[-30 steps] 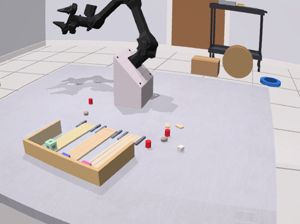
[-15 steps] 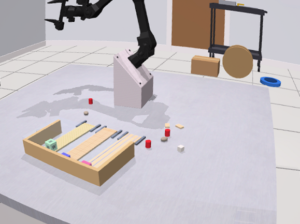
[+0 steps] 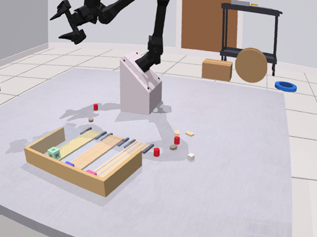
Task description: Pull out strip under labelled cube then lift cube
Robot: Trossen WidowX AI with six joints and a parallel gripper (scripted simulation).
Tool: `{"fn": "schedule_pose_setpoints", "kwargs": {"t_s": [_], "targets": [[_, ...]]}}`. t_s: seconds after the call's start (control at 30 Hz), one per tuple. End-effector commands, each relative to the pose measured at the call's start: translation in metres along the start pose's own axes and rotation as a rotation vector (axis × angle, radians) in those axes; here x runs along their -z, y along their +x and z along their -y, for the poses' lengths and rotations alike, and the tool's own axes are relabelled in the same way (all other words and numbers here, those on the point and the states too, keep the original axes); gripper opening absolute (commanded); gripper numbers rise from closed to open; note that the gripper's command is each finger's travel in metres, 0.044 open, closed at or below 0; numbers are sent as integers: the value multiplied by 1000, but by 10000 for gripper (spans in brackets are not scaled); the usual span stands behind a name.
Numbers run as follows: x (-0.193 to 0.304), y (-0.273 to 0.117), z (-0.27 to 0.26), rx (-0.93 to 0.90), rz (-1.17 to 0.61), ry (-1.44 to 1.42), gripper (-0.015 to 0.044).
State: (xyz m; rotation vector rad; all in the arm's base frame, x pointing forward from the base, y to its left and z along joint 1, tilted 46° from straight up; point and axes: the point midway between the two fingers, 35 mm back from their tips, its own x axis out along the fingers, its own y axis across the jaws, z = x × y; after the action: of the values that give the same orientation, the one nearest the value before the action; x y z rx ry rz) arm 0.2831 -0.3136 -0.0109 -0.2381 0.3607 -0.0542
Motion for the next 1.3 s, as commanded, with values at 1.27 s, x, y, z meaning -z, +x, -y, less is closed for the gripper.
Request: {"fn": "schedule_pose_setpoints", "kwargs": {"t_s": [1.27], "targets": [[-121,-2,-268,-551,-268,898,321]]}}
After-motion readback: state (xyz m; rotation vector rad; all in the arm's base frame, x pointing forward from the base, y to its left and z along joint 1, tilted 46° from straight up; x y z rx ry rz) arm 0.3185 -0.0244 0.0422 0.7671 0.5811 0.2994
